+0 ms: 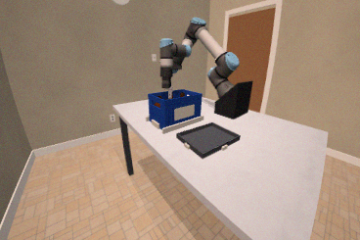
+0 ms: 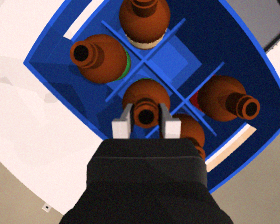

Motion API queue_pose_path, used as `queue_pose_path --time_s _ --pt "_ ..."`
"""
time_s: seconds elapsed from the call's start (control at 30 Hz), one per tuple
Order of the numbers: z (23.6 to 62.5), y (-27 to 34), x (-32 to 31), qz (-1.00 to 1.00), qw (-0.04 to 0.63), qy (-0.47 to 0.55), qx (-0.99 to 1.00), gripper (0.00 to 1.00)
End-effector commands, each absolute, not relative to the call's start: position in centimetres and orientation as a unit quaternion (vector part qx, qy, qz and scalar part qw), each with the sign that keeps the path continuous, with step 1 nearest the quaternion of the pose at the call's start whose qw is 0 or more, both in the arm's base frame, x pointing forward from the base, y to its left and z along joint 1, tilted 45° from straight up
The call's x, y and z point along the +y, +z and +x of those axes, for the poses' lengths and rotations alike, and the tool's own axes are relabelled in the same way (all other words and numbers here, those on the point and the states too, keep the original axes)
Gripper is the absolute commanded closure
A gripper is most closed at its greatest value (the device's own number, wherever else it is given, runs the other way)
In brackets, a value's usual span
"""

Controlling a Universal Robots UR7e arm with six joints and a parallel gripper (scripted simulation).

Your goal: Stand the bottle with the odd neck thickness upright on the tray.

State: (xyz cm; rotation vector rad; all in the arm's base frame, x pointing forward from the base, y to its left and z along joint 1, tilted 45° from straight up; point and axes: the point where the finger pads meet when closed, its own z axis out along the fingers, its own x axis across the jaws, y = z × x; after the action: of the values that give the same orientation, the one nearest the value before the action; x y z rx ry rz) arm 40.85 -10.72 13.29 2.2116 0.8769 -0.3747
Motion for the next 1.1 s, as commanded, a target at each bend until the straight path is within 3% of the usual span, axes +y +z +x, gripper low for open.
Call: queue_pose_path --time_s 0.0,0.3,0.33,1.07 --pt "40.7 13.11 -10.73 0.857 0.357 -0.147 0.34 1.0" --pt "40.7 13.11 -10.73 0.857 0.357 -0.147 0.34 1.0" --pt "40.7 13.11 -10.73 0.857 0.357 -0.147 0.34 0.0" --pt "40.7 13.11 -10.73 0.857 0.357 -0.147 0.34 0.0"
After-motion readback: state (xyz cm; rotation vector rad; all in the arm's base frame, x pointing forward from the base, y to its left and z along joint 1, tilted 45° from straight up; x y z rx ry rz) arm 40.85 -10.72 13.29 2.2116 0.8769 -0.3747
